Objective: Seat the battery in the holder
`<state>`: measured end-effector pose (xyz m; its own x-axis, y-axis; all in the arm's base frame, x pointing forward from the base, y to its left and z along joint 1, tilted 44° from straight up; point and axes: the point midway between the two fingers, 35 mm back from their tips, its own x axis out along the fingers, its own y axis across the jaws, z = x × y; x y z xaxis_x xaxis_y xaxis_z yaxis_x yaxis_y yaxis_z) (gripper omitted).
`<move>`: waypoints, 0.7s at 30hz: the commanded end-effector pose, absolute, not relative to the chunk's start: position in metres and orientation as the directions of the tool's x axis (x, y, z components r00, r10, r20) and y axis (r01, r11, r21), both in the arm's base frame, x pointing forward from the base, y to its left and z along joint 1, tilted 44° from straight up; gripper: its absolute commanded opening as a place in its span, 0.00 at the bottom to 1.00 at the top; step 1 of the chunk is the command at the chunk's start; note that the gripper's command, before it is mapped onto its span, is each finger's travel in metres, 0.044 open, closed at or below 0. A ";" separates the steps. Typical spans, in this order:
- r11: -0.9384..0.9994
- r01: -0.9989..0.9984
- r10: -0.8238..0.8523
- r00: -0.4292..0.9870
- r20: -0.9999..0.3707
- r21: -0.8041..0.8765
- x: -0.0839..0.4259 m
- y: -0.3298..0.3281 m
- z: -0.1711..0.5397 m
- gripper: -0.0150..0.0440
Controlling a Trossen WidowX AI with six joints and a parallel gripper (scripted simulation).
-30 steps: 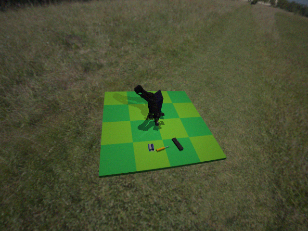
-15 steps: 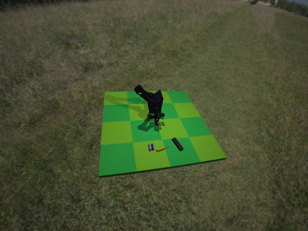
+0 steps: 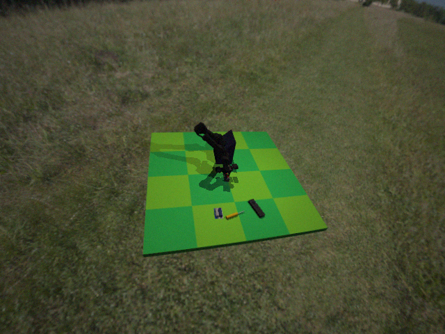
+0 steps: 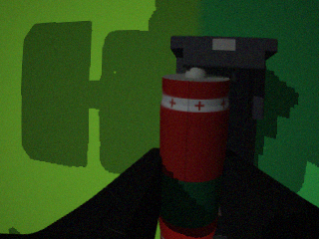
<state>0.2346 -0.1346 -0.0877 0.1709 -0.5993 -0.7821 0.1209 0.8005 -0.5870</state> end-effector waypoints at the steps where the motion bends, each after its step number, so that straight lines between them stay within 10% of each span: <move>1: 0.803 0.124 -0.596 0.131 -0.793 -0.583 0.230 -0.136 -0.090 0.37; 21: 0.806 0.133 -0.584 0.022 -0.812 -0.576 0.230 -0.138 -0.088 0.37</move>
<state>0.2372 -0.1354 -0.0866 0.0660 -0.5825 -0.8102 0.1306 0.8100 -0.5717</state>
